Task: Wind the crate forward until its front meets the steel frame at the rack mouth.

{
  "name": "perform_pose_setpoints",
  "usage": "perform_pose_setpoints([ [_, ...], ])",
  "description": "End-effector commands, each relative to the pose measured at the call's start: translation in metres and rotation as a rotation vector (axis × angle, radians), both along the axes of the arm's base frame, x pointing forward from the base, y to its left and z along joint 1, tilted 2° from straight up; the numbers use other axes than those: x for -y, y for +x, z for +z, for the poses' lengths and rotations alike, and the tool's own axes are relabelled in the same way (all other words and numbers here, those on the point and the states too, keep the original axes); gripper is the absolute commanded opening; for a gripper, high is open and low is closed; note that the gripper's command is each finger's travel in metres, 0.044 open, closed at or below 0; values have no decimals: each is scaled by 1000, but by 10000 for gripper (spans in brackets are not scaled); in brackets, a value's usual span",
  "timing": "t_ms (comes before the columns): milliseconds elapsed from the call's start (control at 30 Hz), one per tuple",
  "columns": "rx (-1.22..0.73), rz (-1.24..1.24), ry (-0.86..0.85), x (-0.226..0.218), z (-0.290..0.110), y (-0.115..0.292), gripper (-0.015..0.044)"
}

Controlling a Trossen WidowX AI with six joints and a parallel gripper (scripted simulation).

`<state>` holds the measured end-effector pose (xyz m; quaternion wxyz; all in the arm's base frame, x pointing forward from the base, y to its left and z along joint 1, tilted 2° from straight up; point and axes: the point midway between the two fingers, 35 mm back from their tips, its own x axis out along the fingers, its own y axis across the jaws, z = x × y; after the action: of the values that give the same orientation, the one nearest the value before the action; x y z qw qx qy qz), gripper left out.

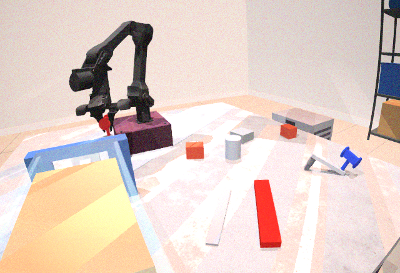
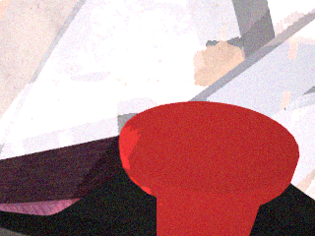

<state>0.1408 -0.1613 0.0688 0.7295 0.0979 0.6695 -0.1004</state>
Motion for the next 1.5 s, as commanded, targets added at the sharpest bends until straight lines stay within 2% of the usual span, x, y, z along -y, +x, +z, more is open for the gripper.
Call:
perform_pose_setpoints([
  [0,-32,-10,-13,5,-2,-13,0],
  [1467,-36,-10,-17,49,-3,-50,0],
])
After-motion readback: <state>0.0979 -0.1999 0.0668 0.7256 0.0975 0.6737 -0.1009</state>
